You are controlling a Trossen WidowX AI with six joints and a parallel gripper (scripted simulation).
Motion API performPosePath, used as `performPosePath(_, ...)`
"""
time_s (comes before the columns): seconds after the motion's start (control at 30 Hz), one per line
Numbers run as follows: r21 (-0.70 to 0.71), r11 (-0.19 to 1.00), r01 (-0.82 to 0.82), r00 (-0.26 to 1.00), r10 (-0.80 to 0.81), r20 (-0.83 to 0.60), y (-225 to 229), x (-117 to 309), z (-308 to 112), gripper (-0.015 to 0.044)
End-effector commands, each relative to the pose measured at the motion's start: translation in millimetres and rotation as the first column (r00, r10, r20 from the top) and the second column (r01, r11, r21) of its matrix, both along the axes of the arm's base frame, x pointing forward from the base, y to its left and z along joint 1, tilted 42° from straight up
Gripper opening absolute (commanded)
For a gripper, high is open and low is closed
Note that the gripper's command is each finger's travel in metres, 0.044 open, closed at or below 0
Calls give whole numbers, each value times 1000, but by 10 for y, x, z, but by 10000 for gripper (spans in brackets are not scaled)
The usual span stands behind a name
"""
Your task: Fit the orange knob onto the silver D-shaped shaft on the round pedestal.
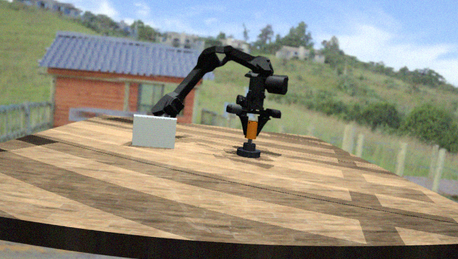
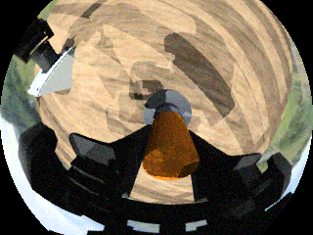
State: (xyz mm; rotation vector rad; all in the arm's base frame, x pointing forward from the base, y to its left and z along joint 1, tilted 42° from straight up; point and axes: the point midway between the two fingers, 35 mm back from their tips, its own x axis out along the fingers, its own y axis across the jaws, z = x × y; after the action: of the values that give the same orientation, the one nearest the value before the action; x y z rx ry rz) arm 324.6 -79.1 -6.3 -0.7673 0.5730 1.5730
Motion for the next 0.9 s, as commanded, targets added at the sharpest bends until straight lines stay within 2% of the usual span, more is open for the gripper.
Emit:
performPosePath(0.0, -3, 996, -84, 993, 84, 83, -39, 37, 13, 0)
performPosePath(0.87, -3, 996, -92, 992, 92, 90, -4, -4, 12, 0)
